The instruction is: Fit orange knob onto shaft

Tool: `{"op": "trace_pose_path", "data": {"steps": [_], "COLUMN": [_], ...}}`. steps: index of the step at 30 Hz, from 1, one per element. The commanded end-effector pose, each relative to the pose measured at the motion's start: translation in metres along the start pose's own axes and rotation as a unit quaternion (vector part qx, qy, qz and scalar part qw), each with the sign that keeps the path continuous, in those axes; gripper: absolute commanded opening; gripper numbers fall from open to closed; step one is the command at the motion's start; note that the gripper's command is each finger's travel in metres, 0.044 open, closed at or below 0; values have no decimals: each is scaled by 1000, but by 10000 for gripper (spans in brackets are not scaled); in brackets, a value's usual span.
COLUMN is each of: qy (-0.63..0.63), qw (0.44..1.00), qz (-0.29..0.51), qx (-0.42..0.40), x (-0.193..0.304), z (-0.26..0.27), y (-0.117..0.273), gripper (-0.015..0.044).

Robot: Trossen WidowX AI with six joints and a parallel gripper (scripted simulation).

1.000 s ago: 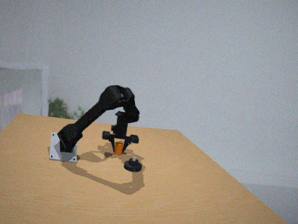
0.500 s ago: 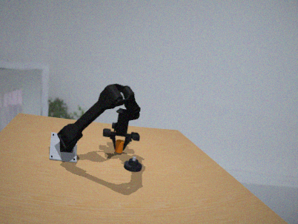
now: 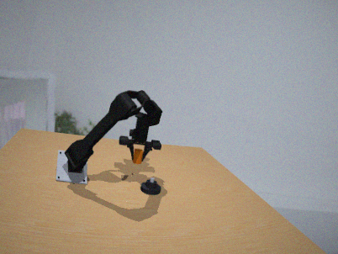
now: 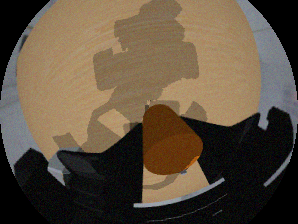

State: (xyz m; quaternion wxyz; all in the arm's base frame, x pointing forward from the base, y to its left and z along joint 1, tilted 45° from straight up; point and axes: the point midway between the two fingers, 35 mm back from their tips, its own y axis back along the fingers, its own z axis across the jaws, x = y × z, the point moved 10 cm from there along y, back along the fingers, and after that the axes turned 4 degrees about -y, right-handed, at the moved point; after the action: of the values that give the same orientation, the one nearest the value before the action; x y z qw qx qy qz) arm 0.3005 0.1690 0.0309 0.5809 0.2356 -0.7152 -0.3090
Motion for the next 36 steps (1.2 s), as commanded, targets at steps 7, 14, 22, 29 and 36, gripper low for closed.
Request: {"op": "trace_pose_path", "data": {"steps": [7, 14, 22, 29, 36], "qy": [-1, -1, -1, -1, 0], "qw": [1000, 1000, 1000, 1000, 1000], "qz": [-4, -3, -1, -4, -6], "qx": [2, 2, 1, 1, 1], "x": [-2, -2, -1, 11, 31], "z": [-1, -1, -1, -10, -22], "y": [33, 55, 78, 75, 69], "gripper": [0, 0, 0, 0, 0]}}
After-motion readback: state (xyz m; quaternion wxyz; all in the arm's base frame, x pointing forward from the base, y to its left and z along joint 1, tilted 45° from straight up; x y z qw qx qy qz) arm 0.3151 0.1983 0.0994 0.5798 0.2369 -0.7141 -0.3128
